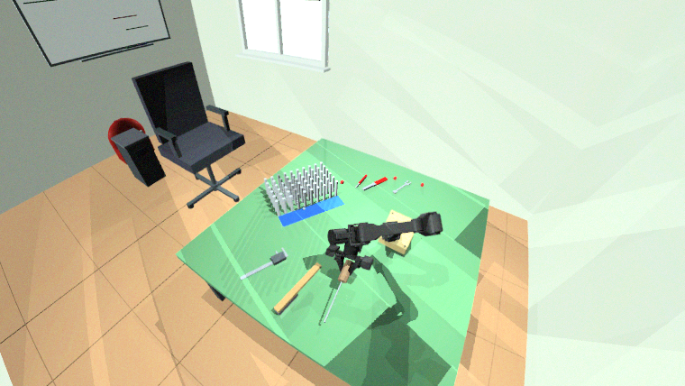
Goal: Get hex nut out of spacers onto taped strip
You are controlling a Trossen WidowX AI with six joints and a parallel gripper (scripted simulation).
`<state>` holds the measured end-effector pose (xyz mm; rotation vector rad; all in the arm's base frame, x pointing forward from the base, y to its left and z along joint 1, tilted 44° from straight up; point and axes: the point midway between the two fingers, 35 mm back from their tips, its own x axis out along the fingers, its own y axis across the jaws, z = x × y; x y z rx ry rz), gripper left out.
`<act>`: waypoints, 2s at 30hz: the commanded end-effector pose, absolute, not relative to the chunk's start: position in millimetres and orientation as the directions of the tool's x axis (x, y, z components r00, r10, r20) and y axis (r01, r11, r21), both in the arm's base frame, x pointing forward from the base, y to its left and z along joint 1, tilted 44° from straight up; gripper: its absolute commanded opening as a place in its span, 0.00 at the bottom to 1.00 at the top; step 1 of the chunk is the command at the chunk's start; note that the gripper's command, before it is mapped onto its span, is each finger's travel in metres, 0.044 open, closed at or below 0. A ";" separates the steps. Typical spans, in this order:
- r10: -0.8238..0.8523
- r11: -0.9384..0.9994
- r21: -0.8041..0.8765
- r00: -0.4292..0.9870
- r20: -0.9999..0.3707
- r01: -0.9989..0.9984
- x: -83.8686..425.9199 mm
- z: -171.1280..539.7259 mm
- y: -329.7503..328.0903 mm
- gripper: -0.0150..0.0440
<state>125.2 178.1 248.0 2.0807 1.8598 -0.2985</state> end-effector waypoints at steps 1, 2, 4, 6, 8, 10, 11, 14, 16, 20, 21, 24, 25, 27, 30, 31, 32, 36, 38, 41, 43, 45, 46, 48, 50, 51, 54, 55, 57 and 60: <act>0.920 -0.095 0.106 0.128 -0.371 0.990 126.2 247.0 179.6 0.25; 0.920 -0.095 0.107 0.128 -0.371 0.990 126.3 246.7 180.0 0.25; 0.920 -0.095 0.107 0.129 -0.371 0.990 126.6 246.0 180.6 0.25; 0.919 -0.095 0.108 0.129 -0.371 0.990 126.9 245.4 181.3 0.25; 0.919 -0.096 0.109 0.130 -0.371 0.989 127.1 244.7 182.0 0.25; 0.919 -0.096 0.109 0.130 -0.371 0.989 127.4 244.1 182.7 0.25; 0.919 -0.096 0.109 0.130 -0.371 0.989 127.5 243.8 183.0 0.25; 0.919 -0.097 0.110 0.131 -0.371 0.989 127.9 242.9 184.1 0.25; 0.919 -0.097 0.111 0.132 -0.371 0.989 128.1 242.3 184.8 0.25; 0.919 -0.098 0.112 0.133 -0.371 0.989 128.6 241.1 186.2 0.25; 0.919 -0.098 0.112 0.133 -0.371 0.989 128.7 240.8 186.5 0.25; 0.919 -0.099 0.113 0.134 -0.371 0.989 129.0 239.9 187.6 0.25; 0.919 -0.099 0.113 0.134 -0.371 0.989 129.1 239.6 187.9 0.25; 0.919 -0.099 0.114 0.135 -0.370 0.989 129.3 239.0 188.7 0.25; 0.919 -0.100 0.115 0.136 -0.370 0.988 129.6 238.2 189.7 0.25; 0.919 -0.100 0.115 0.136 -0.370 0.988 129.7 237.9 190.1 0.25; 0.919 -0.100 0.115 0.136 -0.369 0.988 129.7 237.6 190.4 0.25; 0.919 -0.102 0.116 0.138 -0.369 0.988 130.1 236.5 191.9 0.25; 0.919 -0.102 0.116 0.138 -0.368 0.988 130.2 236.0 192.6 0.25; 0.920 -0.103 0.117 0.139 -0.367 0.988 130.5 235.2 193.7 0.25; 0.920 -0.103 0.117 0.140 -0.367 0.988 130.6 234.6 194.4 0.25; 0.920 -0.104 0.118 0.141 -0.366 0.988 130.7 234.1 195.2 0.25; 0.920 -0.104 0.118 0.141 -0.366 0.988 130.8 233.8 195.5 0.25; 0.920 -0.105 0.118 0.142 -0.365 0.987 130.9 233.3 196.3 0.25; 0.920 -0.105 0.119 0.142 -0.364 0.987 131.0 232.8 197.0 0.25; 0.921 -0.106 0.119 0.142 -0.364 0.987 131.1 232.6 197.4 0.25; 0.921 -0.107 0.120 0.143 -0.363 0.987 131.3 231.8 198.5 0.25; 0.921 -0.107 0.120 0.144 -0.362 0.987 131.3 231.6 198.9 0.25; 0.921 -0.108 0.120 0.144 -0.361 0.987 131.4 231.1 199.6 0.25; 0.922 -0.109 0.120 0.145 -0.360 0.987 131.5 230.4 200.7 0.25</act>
